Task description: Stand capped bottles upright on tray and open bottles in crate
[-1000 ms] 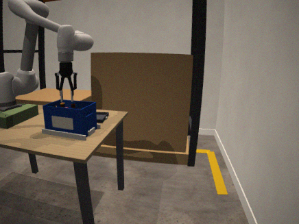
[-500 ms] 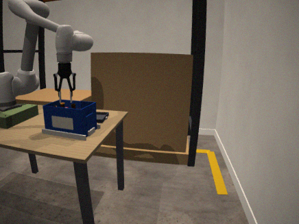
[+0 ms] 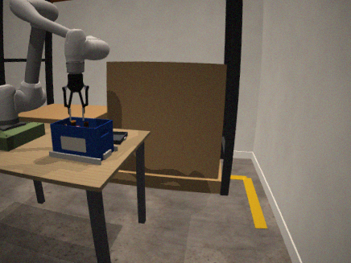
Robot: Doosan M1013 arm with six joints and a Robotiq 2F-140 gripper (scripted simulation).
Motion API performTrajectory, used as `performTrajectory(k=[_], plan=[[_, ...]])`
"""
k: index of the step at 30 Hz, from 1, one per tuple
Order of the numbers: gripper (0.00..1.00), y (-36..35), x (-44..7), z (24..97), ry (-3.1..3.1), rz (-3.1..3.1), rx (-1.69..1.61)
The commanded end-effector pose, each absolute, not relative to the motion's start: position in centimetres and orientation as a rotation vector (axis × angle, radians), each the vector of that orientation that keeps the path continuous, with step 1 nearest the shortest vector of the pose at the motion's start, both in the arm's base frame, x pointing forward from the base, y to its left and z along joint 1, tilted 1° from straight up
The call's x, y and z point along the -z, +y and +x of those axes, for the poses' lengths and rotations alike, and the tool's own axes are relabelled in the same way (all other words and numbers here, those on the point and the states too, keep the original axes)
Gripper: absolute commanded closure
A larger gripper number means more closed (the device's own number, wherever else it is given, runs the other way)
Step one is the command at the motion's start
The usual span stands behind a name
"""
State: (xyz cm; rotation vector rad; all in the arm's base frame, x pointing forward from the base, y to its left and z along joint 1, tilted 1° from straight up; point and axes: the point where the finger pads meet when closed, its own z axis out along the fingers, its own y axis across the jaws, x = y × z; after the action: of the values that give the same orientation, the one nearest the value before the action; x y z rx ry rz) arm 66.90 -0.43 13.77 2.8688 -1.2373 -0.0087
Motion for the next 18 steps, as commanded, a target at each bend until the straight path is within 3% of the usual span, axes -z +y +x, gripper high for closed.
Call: performTrajectory(k=[1, 18], plan=[[0.62, -0.79, -14.08, 67.27, -1.161, 2.903, 0.006], [0.62, -0.98, -14.2, 67.36, -1.007, 2.961, 0.005]])
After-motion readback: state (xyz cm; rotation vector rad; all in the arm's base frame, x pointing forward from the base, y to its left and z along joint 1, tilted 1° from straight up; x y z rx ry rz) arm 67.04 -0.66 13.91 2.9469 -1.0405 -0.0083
